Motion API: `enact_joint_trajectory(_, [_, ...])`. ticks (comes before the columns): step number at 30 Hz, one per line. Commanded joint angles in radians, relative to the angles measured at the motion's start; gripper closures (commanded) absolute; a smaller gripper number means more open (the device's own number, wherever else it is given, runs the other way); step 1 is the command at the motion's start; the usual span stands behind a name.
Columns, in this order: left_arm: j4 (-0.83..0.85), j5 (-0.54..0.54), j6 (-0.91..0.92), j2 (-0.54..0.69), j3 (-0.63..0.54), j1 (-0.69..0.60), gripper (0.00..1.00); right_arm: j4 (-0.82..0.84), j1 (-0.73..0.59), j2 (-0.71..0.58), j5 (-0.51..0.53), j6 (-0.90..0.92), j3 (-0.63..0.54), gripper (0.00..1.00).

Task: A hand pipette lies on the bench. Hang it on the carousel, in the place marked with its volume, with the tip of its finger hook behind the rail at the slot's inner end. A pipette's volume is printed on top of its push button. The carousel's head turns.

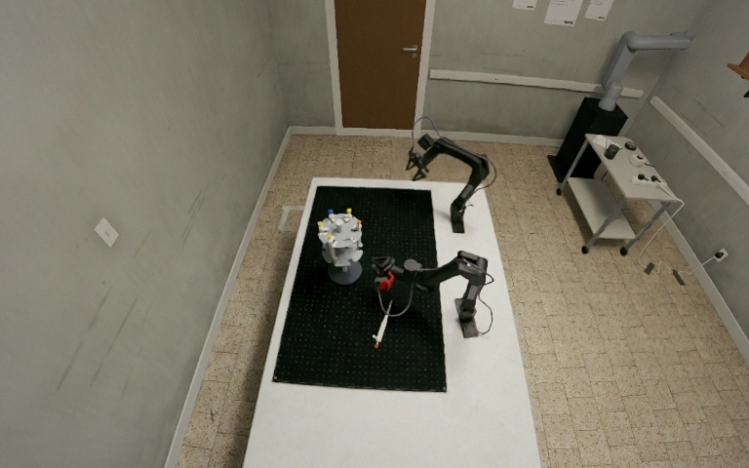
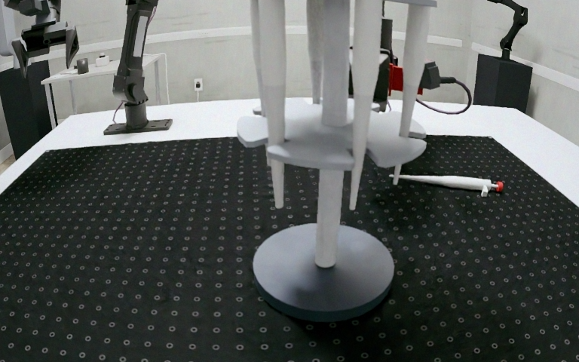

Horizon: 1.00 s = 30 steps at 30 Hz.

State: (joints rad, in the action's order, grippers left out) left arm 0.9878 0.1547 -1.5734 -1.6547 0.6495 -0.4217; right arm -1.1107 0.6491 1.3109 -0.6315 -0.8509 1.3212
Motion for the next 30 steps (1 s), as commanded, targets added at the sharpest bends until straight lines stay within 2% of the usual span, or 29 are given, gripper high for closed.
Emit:
enact_joint_trajectory(1, [0.006,-0.006,0.009,0.030,0.035,-0.004,0.51,0.008,0.009,0.006,-0.016,-0.006,0.020,0.00])
enact_joint_trajectory(11, [0.006,-0.006,0.009,0.030,0.035,-0.004,0.51,0.008,0.009,0.006,-0.016,-0.006,0.020,0.00])
enact_joint_trajectory(13, [-0.002,-0.012,0.009,-0.017,0.048,-0.011,0.51,0.008,0.009,0.006,-0.016,-0.006,0.020,0.00])
enact_joint_trajectory(30, [-0.021,-0.021,0.009,-0.100,0.147,-0.024,0.51,0.008,0.009,0.006,-0.016,-0.006,0.020,0.00])
